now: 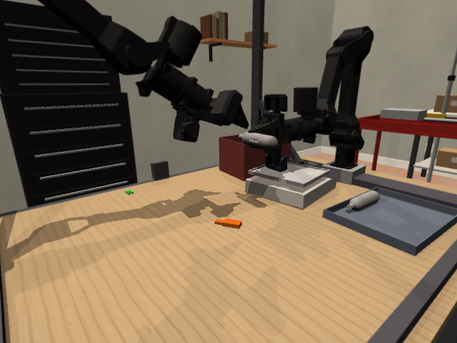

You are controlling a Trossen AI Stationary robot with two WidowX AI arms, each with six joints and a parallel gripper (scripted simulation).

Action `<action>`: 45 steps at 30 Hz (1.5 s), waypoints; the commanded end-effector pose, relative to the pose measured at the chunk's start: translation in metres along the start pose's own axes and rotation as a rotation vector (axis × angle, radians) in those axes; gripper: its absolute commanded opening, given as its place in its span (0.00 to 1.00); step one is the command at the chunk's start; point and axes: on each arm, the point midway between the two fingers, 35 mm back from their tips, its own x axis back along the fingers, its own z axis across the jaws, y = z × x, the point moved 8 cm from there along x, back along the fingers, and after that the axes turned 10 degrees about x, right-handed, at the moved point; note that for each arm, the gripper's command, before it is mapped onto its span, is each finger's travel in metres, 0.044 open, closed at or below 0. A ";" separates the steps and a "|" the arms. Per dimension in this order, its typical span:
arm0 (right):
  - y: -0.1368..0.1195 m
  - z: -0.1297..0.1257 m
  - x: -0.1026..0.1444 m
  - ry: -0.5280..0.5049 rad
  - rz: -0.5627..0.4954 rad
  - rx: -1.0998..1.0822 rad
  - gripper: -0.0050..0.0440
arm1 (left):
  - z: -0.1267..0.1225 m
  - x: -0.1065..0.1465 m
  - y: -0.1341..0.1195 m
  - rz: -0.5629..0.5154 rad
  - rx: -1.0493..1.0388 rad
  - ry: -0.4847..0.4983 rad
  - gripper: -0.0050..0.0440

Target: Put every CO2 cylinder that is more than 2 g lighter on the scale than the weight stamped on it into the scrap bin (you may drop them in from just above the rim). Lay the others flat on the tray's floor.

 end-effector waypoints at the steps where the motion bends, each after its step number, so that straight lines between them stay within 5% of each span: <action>1: -0.020 0.009 0.025 0.045 0.025 0.093 1.00 | 0.018 -0.003 -0.002 -0.036 -0.041 0.015 0.00; 20: -0.028 0.020 0.095 0.235 -0.194 0.822 1.00 | 0.064 -0.007 -0.016 -0.206 -0.332 -0.118 0.00; 45: -0.013 0.043 0.175 0.478 -0.457 1.714 1.00 | 0.091 -0.040 -0.024 -0.436 -0.725 -0.557 0.00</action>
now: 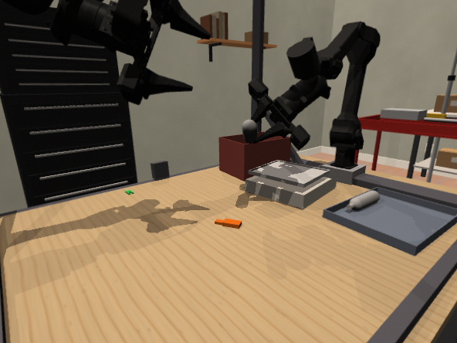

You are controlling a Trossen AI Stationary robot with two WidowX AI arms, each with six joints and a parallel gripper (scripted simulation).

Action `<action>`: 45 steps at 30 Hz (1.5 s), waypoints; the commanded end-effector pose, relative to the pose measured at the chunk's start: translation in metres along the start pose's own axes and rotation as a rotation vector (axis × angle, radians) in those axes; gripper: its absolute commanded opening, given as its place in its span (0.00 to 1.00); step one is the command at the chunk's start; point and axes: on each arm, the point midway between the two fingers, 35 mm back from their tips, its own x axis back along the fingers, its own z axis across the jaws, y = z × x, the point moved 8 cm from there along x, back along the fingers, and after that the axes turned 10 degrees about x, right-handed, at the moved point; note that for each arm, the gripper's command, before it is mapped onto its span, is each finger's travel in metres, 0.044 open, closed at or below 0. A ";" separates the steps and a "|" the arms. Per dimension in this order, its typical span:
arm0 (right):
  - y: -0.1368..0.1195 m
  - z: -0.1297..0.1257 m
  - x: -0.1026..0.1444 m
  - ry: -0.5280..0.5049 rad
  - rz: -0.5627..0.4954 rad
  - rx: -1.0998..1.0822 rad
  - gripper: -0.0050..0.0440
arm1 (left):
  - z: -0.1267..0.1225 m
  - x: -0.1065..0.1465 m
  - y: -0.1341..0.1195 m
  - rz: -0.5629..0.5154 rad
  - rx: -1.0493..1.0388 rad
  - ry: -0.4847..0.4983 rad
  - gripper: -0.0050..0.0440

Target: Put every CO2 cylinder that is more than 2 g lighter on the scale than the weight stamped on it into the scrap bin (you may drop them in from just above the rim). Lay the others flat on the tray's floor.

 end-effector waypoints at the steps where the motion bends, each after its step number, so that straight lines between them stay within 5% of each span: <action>1: 0.016 -0.002 0.013 0.068 -0.048 0.117 1.00 | 0.018 0.001 -0.013 -0.032 -0.088 -0.059 0.00; 9: 0.029 -0.009 0.022 0.112 -0.095 0.289 1.00 | 0.024 -0.004 -0.014 -0.128 -0.165 -0.185 0.00; 30: 0.098 -0.042 0.057 0.295 -0.320 1.053 1.00 | 0.051 -0.034 -0.002 -0.559 -0.543 -0.703 0.00; 45: 0.111 -0.046 0.060 0.318 -0.345 1.166 1.00 | 0.054 -0.038 -0.002 -0.591 -0.578 -0.747 0.00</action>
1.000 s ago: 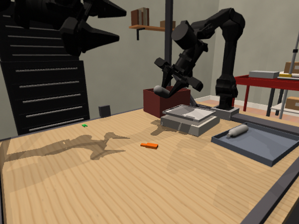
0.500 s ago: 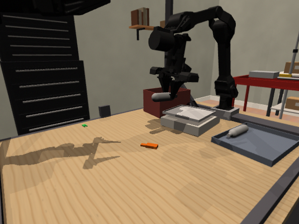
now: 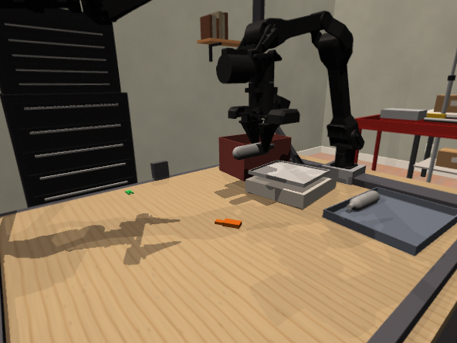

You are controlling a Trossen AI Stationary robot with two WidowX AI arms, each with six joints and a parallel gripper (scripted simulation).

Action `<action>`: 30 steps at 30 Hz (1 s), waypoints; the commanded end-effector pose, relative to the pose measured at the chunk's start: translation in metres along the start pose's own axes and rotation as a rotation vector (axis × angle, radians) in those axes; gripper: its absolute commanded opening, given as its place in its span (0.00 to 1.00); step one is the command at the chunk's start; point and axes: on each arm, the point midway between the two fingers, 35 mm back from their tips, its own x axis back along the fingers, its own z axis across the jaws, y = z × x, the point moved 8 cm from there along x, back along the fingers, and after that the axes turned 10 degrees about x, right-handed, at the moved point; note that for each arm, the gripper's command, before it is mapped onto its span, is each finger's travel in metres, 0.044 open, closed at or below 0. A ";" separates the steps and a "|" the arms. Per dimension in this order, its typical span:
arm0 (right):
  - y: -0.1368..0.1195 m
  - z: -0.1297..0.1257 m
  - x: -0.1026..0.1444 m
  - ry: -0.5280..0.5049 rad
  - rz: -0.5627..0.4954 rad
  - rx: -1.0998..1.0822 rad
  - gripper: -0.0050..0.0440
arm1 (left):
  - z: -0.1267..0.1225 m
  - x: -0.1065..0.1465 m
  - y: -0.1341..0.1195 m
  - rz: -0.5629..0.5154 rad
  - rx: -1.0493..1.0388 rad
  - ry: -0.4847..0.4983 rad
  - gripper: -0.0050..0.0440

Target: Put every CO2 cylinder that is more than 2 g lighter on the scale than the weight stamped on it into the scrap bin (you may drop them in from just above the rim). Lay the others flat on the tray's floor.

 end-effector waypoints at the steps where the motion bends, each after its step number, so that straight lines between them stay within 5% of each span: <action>1: 0.004 -0.001 0.001 0.000 -0.014 0.005 1.00 | 0.000 0.010 -0.004 0.028 -0.004 -0.002 0.00; 8: 0.008 -0.004 -0.003 0.042 0.027 0.049 1.00 | -0.001 0.011 0.014 0.037 -0.001 0.001 0.00; 16: 0.007 -0.011 -0.010 0.254 0.199 0.188 1.00 | -0.005 0.003 0.053 0.035 0.000 0.001 0.00; 30: 0.025 -0.030 -0.004 0.627 0.269 0.270 1.00 | -0.012 -0.012 0.126 0.031 0.000 0.002 0.00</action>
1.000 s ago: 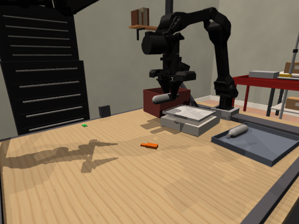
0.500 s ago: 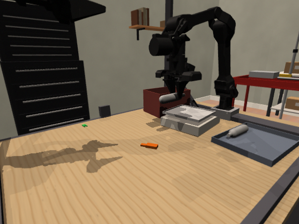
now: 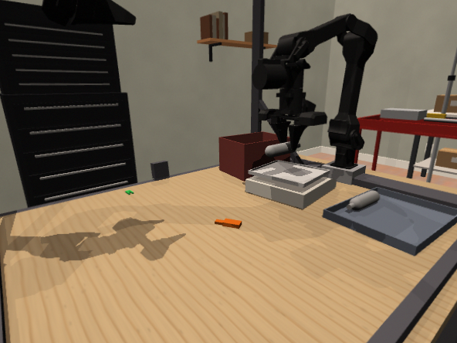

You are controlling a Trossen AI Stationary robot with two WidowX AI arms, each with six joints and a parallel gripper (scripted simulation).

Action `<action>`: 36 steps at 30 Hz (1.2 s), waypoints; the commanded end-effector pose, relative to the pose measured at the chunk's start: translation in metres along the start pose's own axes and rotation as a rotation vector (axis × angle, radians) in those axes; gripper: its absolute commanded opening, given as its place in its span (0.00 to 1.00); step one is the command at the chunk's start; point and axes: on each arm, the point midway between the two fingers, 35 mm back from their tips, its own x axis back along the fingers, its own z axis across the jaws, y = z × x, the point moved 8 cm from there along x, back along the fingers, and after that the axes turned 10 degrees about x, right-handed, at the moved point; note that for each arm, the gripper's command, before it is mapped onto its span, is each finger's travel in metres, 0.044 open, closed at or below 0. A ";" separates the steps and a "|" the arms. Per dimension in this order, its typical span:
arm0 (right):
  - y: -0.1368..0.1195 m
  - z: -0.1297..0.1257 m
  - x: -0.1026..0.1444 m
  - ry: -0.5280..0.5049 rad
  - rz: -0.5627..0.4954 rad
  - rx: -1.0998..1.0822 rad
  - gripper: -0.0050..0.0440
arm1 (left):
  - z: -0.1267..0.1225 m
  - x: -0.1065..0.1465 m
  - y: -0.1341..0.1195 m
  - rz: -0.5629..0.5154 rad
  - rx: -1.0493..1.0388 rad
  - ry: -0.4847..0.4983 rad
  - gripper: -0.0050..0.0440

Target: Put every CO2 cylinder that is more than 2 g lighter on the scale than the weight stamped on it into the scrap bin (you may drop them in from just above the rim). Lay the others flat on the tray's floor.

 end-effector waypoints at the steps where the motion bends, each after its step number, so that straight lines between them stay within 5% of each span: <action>1: 0.007 -0.004 0.006 0.071 0.008 0.016 1.00 | -0.002 0.003 0.015 0.028 0.002 0.002 0.00; 11: -0.002 0.007 0.014 0.209 0.070 -0.094 1.00 | -0.003 -0.003 0.030 0.012 0.003 0.007 0.00; 19: 0.003 0.004 -0.021 0.201 0.124 -0.104 1.00 | -0.003 -0.014 0.029 0.004 0.003 0.004 0.00; 30: 0.035 0.050 -0.158 0.091 0.202 -0.158 1.00 | -0.003 -0.024 0.029 -0.002 0.003 0.002 0.00; 36: 0.046 0.078 -0.188 0.054 0.190 -0.183 1.00 | -0.002 -0.023 0.028 0.001 0.003 0.003 0.00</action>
